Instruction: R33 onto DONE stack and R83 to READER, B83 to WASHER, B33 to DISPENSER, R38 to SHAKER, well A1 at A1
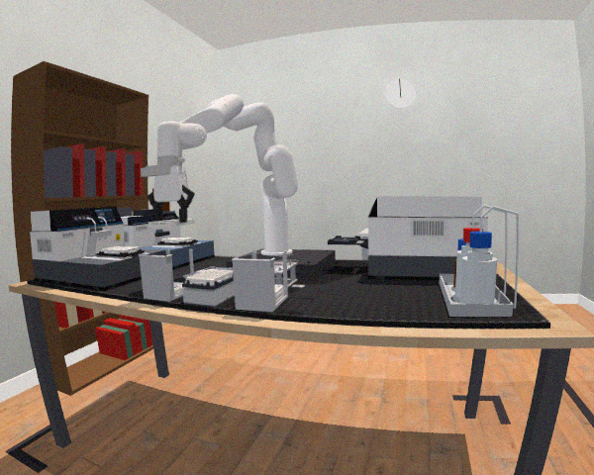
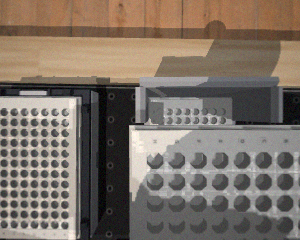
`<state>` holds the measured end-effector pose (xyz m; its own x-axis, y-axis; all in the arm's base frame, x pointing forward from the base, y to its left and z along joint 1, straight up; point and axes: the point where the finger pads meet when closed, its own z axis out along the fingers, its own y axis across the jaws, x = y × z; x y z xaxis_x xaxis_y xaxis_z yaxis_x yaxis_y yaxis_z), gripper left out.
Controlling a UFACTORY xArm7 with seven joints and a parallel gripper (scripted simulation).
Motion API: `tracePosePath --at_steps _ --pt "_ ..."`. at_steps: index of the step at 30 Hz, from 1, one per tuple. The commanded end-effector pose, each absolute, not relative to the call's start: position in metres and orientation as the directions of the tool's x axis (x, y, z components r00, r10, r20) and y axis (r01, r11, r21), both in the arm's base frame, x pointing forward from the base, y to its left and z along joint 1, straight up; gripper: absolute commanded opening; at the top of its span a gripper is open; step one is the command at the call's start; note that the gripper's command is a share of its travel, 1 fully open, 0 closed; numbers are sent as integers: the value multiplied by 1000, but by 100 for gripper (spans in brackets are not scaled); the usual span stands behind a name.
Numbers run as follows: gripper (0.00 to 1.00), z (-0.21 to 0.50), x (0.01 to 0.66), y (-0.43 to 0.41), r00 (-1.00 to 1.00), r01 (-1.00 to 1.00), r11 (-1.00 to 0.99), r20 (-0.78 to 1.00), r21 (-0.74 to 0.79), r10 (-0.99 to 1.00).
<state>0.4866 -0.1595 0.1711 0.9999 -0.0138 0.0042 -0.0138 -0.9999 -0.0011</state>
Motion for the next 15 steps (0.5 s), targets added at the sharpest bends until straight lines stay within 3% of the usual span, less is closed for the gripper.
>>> tracePosePath --at_steps 1,15 --pt "0 173 502 -164 1000 -14 -1000 6 0 -14" --pt "0 173 511 -167 1000 -14 -1000 6 0 -14"
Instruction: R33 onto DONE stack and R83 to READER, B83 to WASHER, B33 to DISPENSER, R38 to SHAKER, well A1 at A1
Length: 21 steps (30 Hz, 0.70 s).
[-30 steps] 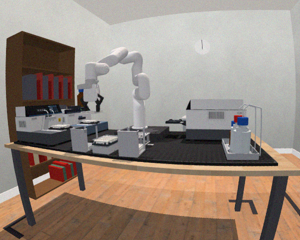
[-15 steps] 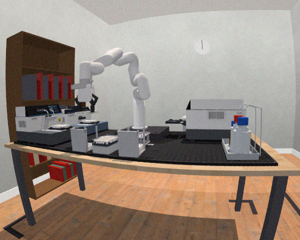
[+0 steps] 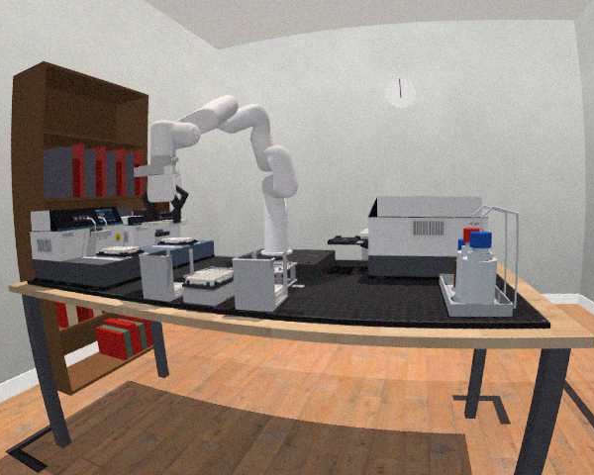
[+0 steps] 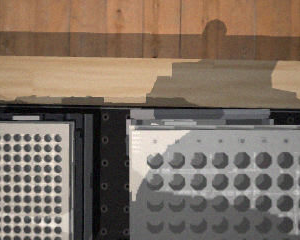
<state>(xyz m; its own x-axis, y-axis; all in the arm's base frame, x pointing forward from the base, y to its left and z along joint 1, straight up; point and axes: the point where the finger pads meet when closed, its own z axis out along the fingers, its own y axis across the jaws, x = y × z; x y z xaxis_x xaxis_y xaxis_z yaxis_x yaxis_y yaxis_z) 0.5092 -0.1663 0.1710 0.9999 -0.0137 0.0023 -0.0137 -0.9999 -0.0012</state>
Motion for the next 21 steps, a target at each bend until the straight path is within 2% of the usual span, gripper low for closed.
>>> tracePosePath --at_steps 1,21 --pt "0 173 511 -167 1000 -14 -1000 6 0 -14" --pt "0 162 511 -167 1000 -14 -1000 6 0 -14"
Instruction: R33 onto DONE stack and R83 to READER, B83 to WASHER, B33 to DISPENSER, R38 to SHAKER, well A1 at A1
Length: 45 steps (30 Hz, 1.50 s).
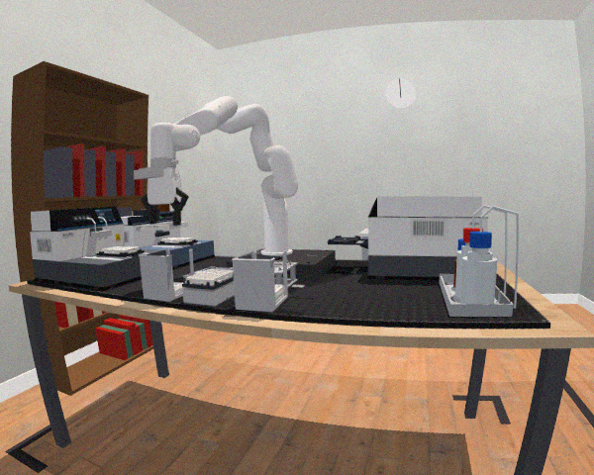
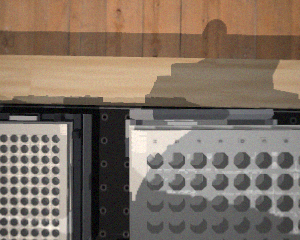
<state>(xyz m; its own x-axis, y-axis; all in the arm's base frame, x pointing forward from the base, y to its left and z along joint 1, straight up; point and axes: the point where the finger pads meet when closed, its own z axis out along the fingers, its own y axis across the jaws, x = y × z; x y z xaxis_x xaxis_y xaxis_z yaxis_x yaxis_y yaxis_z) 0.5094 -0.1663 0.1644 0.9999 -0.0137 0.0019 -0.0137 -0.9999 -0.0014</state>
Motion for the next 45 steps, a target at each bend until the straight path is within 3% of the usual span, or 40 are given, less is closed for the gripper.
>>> tracePosePath --at_steps 1,45 --pt "0 161 511 -167 1000 -14 -1000 6 0 -14" --pt "0 110 511 -167 1000 -14 -1000 6 0 -14"
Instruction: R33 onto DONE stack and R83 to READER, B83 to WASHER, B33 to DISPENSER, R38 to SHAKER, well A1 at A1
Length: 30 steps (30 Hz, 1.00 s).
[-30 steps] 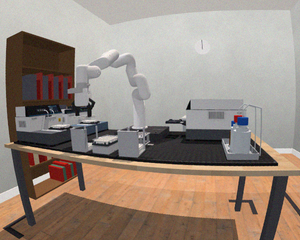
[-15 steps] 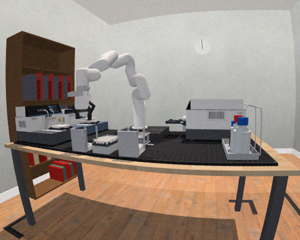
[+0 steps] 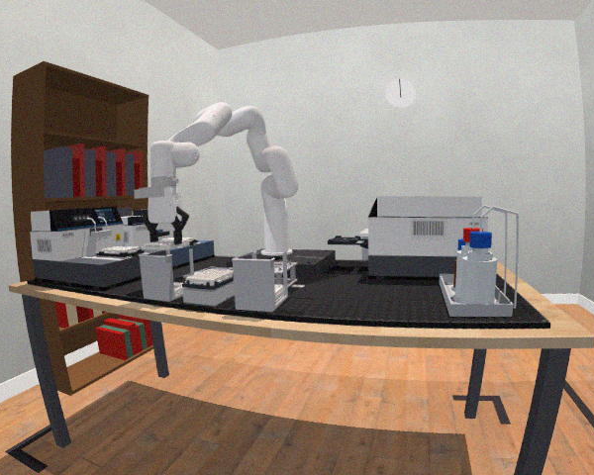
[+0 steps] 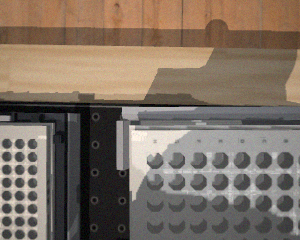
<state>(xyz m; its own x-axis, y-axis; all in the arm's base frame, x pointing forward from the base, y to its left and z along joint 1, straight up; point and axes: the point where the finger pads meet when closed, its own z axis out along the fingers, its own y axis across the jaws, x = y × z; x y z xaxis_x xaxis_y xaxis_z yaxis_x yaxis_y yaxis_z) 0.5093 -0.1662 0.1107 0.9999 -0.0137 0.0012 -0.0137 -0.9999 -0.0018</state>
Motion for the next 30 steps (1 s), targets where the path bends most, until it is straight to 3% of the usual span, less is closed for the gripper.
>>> tracePosePath --at_steps 1,30 --pt "0 109 511 -167 1000 -14 -1000 6 0 -14" --pt "0 102 511 -167 1000 -14 -1000 6 0 -14"
